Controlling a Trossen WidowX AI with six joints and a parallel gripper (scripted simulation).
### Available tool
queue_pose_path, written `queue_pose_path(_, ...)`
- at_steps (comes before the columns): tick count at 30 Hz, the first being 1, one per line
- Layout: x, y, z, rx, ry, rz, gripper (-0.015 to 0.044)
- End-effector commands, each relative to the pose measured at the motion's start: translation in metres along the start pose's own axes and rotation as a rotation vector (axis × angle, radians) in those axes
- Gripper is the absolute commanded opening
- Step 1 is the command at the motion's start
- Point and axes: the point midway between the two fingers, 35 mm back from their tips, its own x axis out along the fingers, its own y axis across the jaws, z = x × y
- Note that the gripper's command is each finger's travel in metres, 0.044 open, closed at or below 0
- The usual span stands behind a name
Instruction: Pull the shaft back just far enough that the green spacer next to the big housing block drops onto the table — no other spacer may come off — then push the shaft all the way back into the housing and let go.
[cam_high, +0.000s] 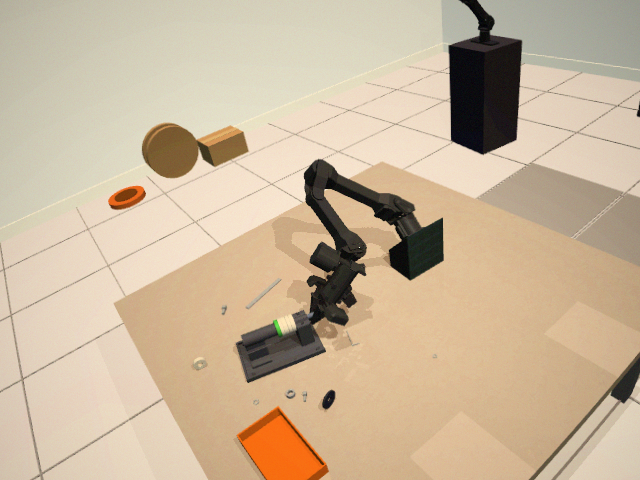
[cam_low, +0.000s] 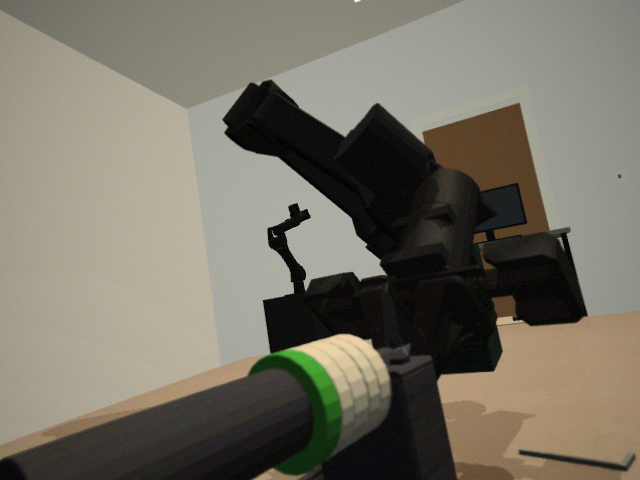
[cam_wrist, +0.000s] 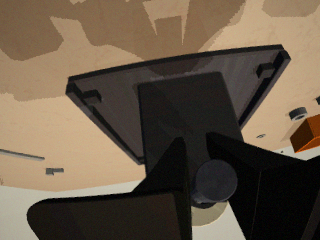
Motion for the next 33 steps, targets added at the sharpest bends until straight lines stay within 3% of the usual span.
queue_pose_path(1, 0.0, 0.0, 0.0, -0.001, 0.001, 0.0, 0.0)
queue_pose_path(33, -0.012, 0.0, 0.012, -0.003, 0.003, -0.003, 0.0)
